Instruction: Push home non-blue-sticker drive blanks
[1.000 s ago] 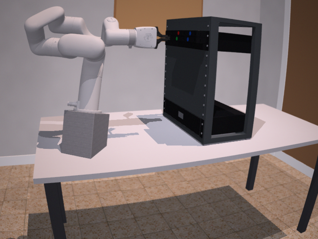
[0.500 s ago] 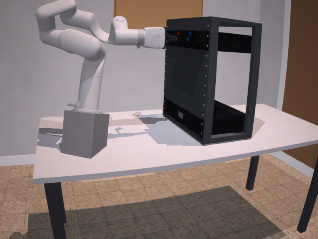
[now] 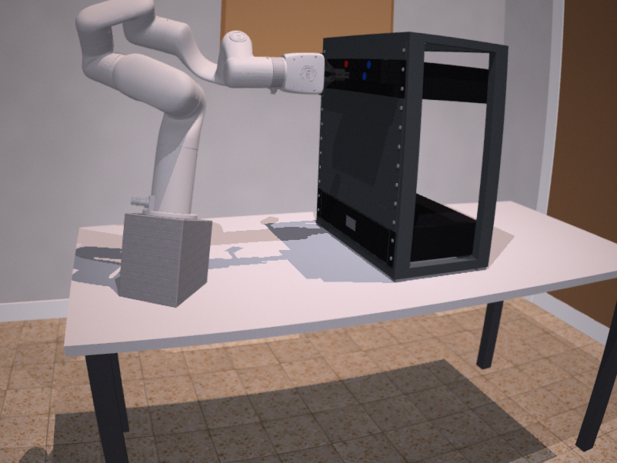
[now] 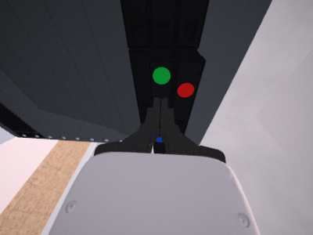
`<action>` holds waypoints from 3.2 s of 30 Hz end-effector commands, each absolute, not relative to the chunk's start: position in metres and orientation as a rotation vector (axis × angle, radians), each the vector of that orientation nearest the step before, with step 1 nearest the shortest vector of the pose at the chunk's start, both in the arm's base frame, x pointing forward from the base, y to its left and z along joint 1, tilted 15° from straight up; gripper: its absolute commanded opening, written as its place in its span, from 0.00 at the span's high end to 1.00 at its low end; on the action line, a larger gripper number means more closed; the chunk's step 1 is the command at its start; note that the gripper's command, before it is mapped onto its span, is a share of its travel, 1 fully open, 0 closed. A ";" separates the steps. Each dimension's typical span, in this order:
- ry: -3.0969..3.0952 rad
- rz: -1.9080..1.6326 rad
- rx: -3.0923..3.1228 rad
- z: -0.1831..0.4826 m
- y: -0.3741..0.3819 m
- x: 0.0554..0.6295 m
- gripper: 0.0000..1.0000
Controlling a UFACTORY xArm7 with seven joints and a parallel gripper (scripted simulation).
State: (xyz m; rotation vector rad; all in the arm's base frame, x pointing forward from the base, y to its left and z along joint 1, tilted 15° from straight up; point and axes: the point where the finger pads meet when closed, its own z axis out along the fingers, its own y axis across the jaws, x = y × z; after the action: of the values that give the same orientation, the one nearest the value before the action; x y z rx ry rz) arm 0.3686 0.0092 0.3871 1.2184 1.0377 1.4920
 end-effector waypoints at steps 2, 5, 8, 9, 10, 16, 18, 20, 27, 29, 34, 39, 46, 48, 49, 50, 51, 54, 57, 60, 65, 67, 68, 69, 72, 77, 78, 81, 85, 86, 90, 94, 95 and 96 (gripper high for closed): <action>1.036 1.494 1.217 0.390 0.010 0.376 1.00; 1.036 1.494 1.217 0.390 0.010 0.377 1.00; 1.036 1.494 1.217 0.390 0.010 0.377 1.00; 1.036 1.494 1.217 0.390 0.010 0.377 1.00; 1.036 1.494 1.217 0.390 0.010 0.377 1.00; 1.036 1.494 1.217 0.390 0.010 0.379 1.00; 1.036 1.494 1.217 0.391 0.010 0.381 1.00; 1.036 1.494 1.217 0.391 0.010 0.385 1.00; 1.036 1.494 1.217 0.391 0.010 0.387 1.00; 1.036 1.494 1.217 0.391 0.010 0.387 1.00; 1.036 1.494 1.217 0.392 0.010 0.388 1.00; 1.036 1.494 1.217 0.393 0.011 0.395 1.00; 1.036 1.494 1.217 0.393 0.011 0.397 1.00; 1.036 1.494 1.217 0.393 0.011 0.397 1.00; 1.036 1.494 1.217 0.393 0.011 0.397 1.00; 1.036 1.494 1.217 0.393 0.011 0.397 1.00; 1.036 1.494 1.217 0.393 0.011 0.397 1.00; 1.036 1.494 1.217 0.393 0.011 0.398 1.00; 1.036 1.494 1.217 0.393 0.011 0.399 1.00; 1.036 1.494 1.217 0.394 0.011 0.400 1.00; 1.036 1.494 1.217 0.394 0.011 0.400 1.00; 1.036 1.494 1.217 0.394 0.011 0.400 1.00; 1.036 1.494 1.217 0.394 0.011 0.400 1.00; 1.036 1.494 1.217 0.394 0.011 0.400 1.00; 1.036 1.494 1.217 0.394 0.011 0.401 1.00; 1.036 1.494 1.217 0.394 0.011 0.403 1.00; 1.036 1.494 1.217 0.394 0.011 0.403 1.00; 1.036 1.494 1.217 0.394 0.011 0.403 1.00; 1.036 1.494 1.217 0.394 0.011 0.403 1.00; 1.036 1.494 1.217 0.394 0.011 0.403 1.00; 1.036 1.494 1.217 0.394 0.011 0.405 1.00; 1.036 1.494 1.217 0.395 0.011 0.406 1.00; 1.036 1.494 1.217 0.395 0.011 0.406 1.00; 1.036 1.494 1.217 0.395 0.011 0.406 1.00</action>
State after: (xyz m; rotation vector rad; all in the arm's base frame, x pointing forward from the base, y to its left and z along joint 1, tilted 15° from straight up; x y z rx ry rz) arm 0.4053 0.0112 0.3929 1.2188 1.0384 1.4919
